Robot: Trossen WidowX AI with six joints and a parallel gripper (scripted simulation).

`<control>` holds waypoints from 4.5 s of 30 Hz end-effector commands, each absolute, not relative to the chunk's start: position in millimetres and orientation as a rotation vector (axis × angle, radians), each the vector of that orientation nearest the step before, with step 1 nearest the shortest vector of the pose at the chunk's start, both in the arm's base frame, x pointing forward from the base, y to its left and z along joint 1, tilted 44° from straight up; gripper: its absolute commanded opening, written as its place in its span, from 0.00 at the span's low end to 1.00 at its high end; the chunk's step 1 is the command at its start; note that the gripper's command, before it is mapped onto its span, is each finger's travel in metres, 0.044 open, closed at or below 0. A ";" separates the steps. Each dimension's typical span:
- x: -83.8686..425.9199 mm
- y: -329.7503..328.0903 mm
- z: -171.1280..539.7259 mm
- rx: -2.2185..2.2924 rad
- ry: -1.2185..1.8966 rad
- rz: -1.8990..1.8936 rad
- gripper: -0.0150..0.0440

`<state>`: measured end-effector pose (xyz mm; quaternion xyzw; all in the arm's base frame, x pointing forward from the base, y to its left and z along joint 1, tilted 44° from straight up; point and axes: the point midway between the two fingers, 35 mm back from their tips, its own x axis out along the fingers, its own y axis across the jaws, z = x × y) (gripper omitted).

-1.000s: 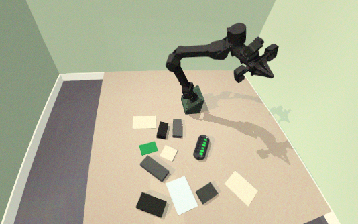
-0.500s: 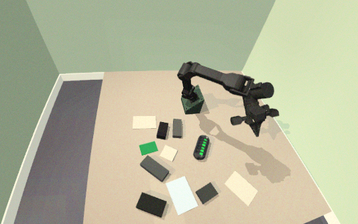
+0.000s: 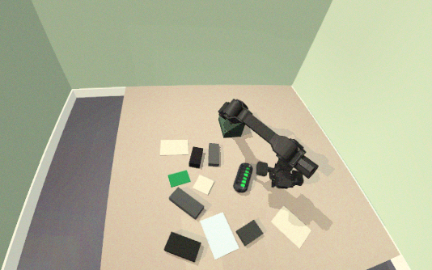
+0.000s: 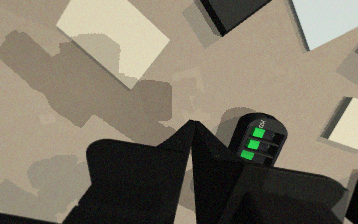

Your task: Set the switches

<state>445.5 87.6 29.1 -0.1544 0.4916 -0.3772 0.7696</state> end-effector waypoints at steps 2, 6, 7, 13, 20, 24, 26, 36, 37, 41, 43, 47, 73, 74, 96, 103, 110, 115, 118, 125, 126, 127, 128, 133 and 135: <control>419.7 8.9 5.6 -0.388 1.225 -1.121 0.25; 413.5 -4.8 2.7 -0.402 1.256 -1.176 0.25; 413.5 -4.8 2.7 -0.402 1.256 -1.176 0.25; 413.6 -5.5 1.9 -0.401 1.255 -1.177 0.25; 414.8 -12.9 -6.1 -0.388 1.248 -1.184 0.25; 415.3 -17.3 -10.8 -0.381 1.244 -1.187 0.25; 415.5 -19.4 -13.2 -0.378 1.243 -1.189 0.25; 416.3 -30.5 -24.5 -0.360 1.231 -1.200 0.25; 416.4 -31.7 -25.7 -0.358 1.230 -1.201 0.25; 416.6 -36.2 -30.1 -0.351 1.224 -1.206 0.25; 416.6 -38.5 -32.3 -0.348 1.221 -1.209 0.25; 416.6 -40.1 -33.8 -0.345 1.219 -1.210 0.25; 411.6 -46.0 -28.5 -0.346 1.219 -1.211 0.25; 411.4 -46.3 -28.2 -0.346 1.219 -1.211 0.25; 401.9 -55.9 -19.6 -0.347 1.220 -1.211 0.25; 396.9 -60.4 -15.6 -0.347 1.220 -1.211 0.25; 391.2 -64.8 -11.6 -0.348 1.220 -1.211 0.25; 387.2 -67.7 -9.1 -0.348 1.220 -1.211 0.25; 385.3 -68.9 -8.0 -0.348 1.220 -1.211 0.25; 381.0 -71.6 -5.7 -0.348 1.220 -1.212 0.25; 380.4 -71.9 -5.4 -0.348 1.220 -1.212 0.25; 379.8 -72.3 -5.0 -0.348 1.220 -1.212 0.25; 379.2 -72.7 -4.7 -0.348 1.220 -1.212 0.25; 376.1 -74.6 -3.0 -0.349 1.221 -1.212 0.25; 374.7 -75.4 -2.3 -0.349 1.221 -1.212 0.25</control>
